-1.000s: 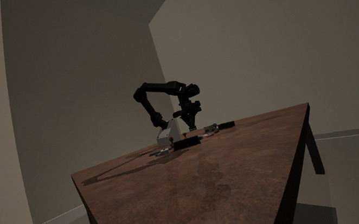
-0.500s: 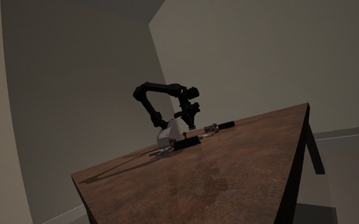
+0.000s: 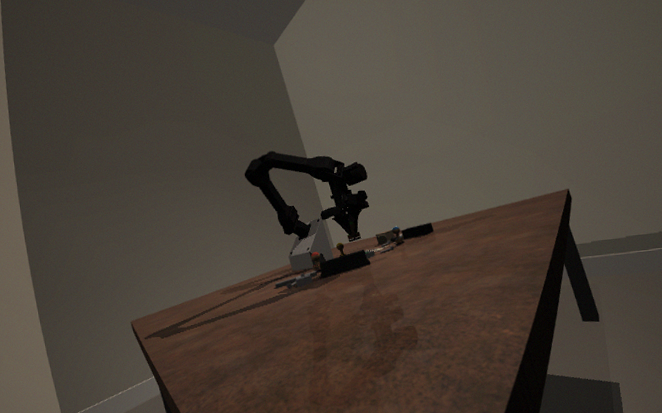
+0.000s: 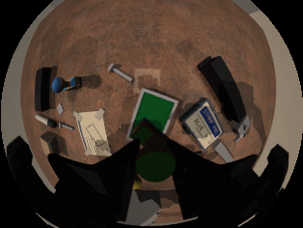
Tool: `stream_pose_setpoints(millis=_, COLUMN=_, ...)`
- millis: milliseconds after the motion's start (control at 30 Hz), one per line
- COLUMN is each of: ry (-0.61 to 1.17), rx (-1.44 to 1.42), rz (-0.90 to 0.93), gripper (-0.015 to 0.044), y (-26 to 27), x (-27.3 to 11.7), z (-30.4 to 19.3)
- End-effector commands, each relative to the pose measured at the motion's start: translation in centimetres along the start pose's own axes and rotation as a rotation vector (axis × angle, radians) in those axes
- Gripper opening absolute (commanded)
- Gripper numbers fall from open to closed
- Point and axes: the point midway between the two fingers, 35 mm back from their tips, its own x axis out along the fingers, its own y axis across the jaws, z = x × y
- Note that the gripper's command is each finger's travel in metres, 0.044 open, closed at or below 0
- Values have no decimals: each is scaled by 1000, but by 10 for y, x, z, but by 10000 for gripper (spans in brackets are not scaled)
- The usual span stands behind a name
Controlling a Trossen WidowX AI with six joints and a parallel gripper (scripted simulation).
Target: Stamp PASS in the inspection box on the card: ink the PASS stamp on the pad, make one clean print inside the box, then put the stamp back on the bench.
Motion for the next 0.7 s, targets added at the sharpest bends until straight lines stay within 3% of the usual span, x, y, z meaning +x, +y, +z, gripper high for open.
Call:
stream_pose_setpoints(millis=0, ry=1, rx=-6, rz=1, gripper=0, y=1, x=3, z=-1)
stream_pose_setpoints(millis=667, ry=1, rx=-4, rz=0, gripper=0, y=1, x=16, z=0)
